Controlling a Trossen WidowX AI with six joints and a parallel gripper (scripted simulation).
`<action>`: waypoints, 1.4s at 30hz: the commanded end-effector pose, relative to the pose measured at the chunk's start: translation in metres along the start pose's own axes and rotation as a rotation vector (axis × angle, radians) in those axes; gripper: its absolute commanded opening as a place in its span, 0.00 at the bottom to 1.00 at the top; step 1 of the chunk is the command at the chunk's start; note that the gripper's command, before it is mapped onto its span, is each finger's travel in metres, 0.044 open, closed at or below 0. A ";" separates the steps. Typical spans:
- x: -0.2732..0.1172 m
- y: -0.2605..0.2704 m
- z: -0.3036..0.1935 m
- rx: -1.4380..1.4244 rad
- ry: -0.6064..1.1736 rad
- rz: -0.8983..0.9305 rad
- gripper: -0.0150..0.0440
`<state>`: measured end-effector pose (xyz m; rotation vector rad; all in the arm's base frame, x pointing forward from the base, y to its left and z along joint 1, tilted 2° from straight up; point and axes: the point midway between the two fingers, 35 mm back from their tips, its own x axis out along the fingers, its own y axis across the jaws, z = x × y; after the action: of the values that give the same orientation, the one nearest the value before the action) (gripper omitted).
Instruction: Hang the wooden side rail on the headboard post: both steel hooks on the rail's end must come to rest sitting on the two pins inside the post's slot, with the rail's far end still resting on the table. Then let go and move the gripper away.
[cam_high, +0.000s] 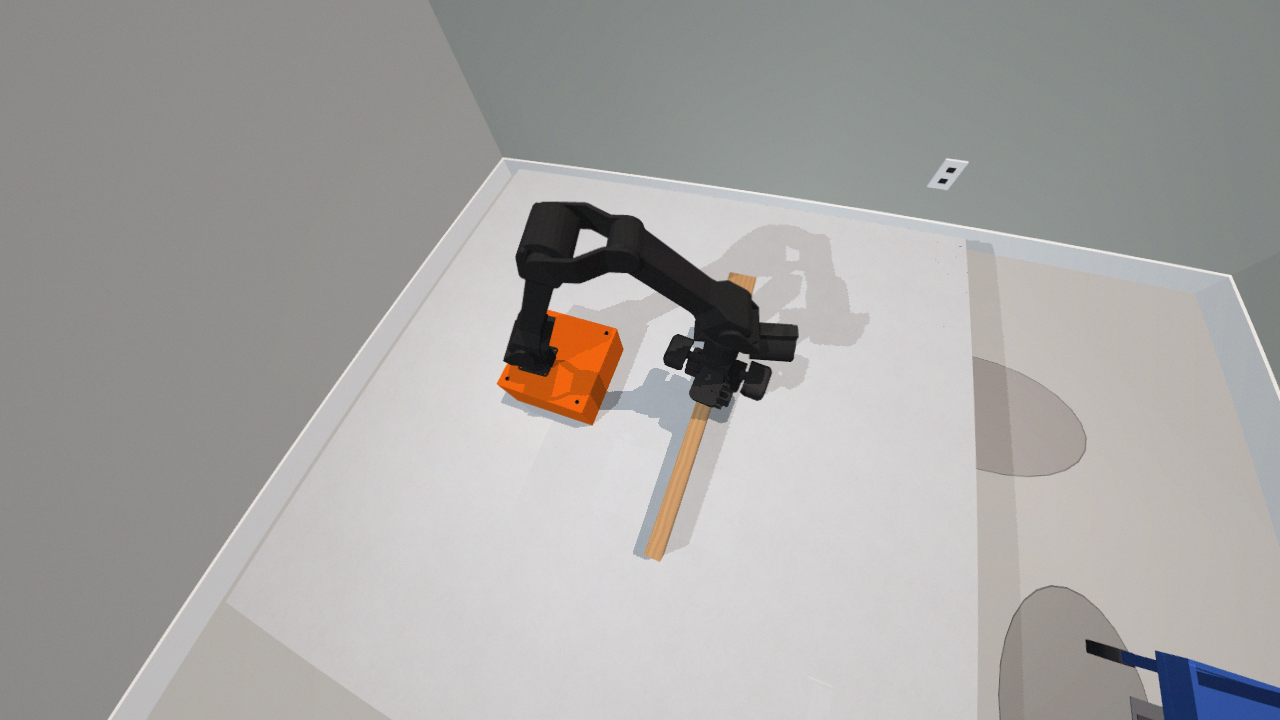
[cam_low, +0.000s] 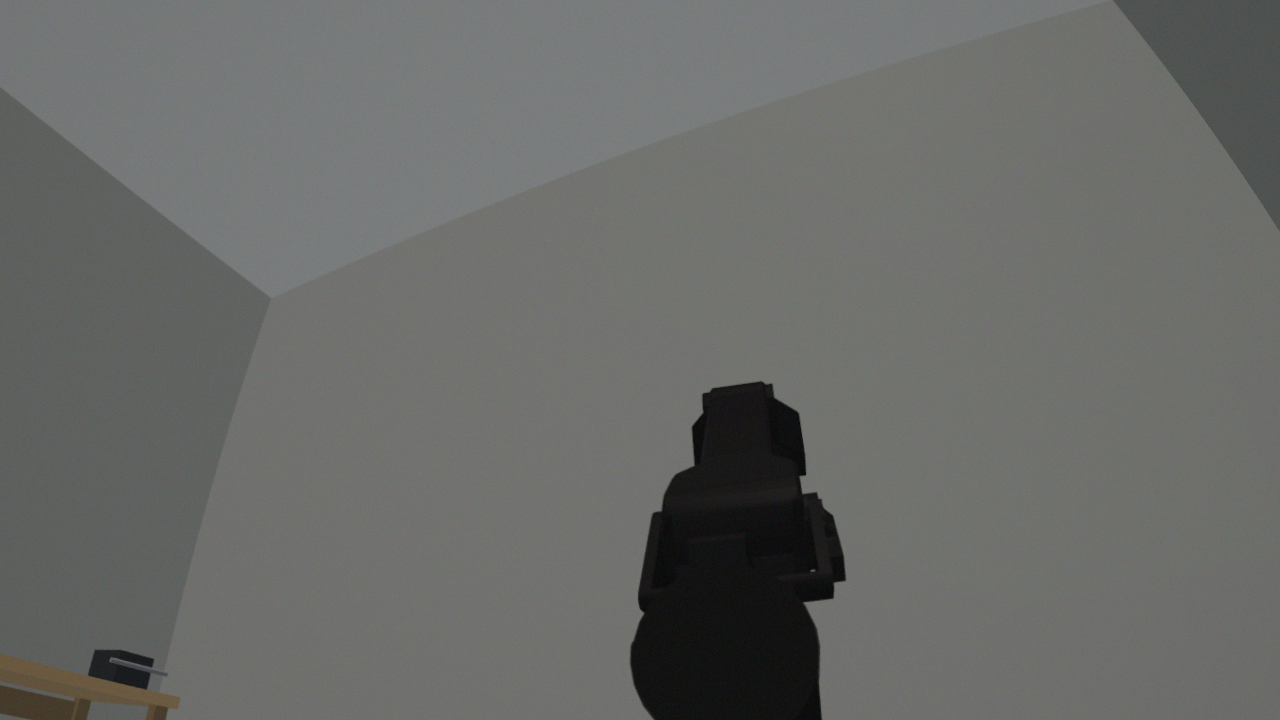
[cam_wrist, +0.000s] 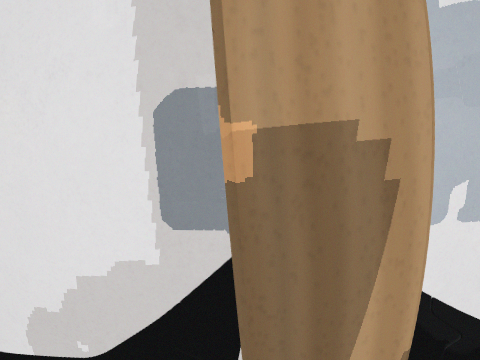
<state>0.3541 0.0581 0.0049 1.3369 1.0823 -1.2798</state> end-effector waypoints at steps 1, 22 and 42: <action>-0.005 0.003 -0.002 0.009 0.006 0.015 0.25; -0.006 0.002 -0.004 0.009 0.006 0.015 0.25; -0.004 0.001 -0.006 0.009 0.006 0.014 0.25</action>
<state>0.3543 0.0627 0.0066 1.3418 1.0786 -1.2752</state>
